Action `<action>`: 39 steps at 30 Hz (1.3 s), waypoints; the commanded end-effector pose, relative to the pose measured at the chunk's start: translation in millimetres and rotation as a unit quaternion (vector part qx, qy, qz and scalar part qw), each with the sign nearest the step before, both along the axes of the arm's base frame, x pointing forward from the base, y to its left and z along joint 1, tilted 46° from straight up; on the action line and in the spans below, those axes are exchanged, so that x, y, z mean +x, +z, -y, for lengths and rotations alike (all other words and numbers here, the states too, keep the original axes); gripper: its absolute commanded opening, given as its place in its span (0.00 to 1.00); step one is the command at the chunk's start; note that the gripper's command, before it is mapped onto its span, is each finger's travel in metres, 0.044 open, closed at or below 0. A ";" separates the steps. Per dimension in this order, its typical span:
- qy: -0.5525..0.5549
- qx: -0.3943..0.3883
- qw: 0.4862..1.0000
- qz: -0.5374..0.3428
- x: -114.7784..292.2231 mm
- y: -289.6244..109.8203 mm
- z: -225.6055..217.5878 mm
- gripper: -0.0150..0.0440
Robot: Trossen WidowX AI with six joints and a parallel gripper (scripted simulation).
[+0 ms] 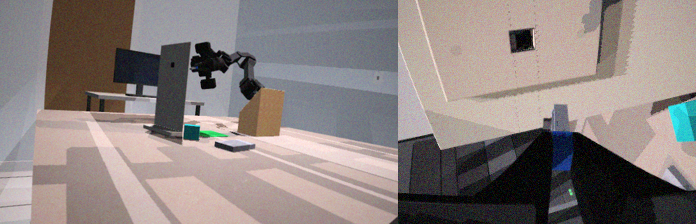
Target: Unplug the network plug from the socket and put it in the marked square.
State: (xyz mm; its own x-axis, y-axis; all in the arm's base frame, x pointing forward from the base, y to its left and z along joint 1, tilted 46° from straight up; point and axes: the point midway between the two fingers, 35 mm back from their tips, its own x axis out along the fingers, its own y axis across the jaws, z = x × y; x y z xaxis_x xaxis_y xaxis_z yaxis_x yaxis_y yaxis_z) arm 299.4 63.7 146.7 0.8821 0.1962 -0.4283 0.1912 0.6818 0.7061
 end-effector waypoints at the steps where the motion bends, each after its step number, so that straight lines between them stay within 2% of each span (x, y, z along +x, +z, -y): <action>1: -0.028 0.001 0.999 -0.021 2.0 -15.1 3.1 0.25; 20: -0.166 -0.022 0.981 -0.093 0.8 -77.9 22.5 0.25; 39: -0.291 -0.073 0.947 -0.113 -17.2 -124.6 45.3 0.25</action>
State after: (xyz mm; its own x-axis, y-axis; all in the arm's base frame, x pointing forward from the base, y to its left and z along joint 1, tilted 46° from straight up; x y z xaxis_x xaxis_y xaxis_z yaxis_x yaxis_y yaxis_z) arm 286.6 21.7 28.5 0.7186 -0.3336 -0.6102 0.6812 0.5142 0.5211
